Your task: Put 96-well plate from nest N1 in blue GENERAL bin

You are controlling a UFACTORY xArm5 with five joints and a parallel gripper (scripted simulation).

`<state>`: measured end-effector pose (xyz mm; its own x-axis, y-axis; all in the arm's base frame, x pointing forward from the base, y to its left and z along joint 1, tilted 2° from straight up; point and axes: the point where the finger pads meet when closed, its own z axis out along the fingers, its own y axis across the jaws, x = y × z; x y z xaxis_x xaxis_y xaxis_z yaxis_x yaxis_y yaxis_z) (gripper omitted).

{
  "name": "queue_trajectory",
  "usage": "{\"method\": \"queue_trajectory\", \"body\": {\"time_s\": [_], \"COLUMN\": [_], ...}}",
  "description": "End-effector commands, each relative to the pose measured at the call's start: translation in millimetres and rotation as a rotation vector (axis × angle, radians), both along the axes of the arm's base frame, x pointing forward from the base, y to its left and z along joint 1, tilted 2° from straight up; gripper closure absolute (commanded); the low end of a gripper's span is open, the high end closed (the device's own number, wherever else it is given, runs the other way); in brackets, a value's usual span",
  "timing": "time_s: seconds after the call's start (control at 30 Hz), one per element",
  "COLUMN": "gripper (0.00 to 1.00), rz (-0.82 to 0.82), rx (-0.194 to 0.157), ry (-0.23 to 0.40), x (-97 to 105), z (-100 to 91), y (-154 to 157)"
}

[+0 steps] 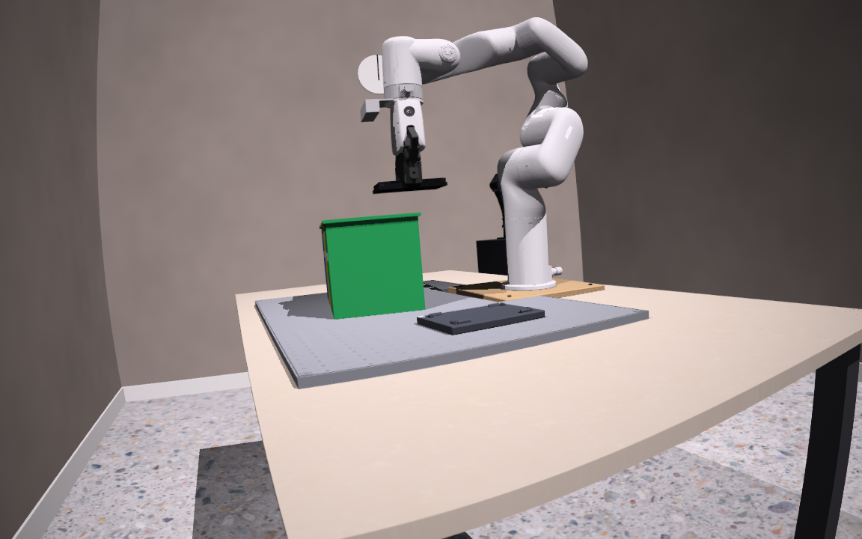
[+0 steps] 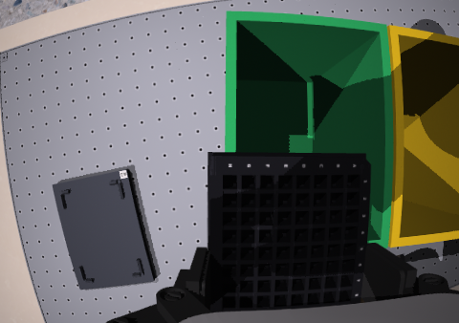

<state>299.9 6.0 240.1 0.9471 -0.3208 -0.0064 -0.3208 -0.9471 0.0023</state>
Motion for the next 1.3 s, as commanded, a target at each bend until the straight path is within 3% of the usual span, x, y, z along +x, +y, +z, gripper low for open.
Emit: {"method": "queue_trajectory", "body": {"time_s": [0.0,1.27], "gripper": [1.00,1.00], "rz": [0.001,0.001], "rx": [0.000,0.005], "ry": [-0.002,0.005], "x": [-0.1,-8.1], "z": [0.6,-4.3], "y": [-17.6,-127.9]}}
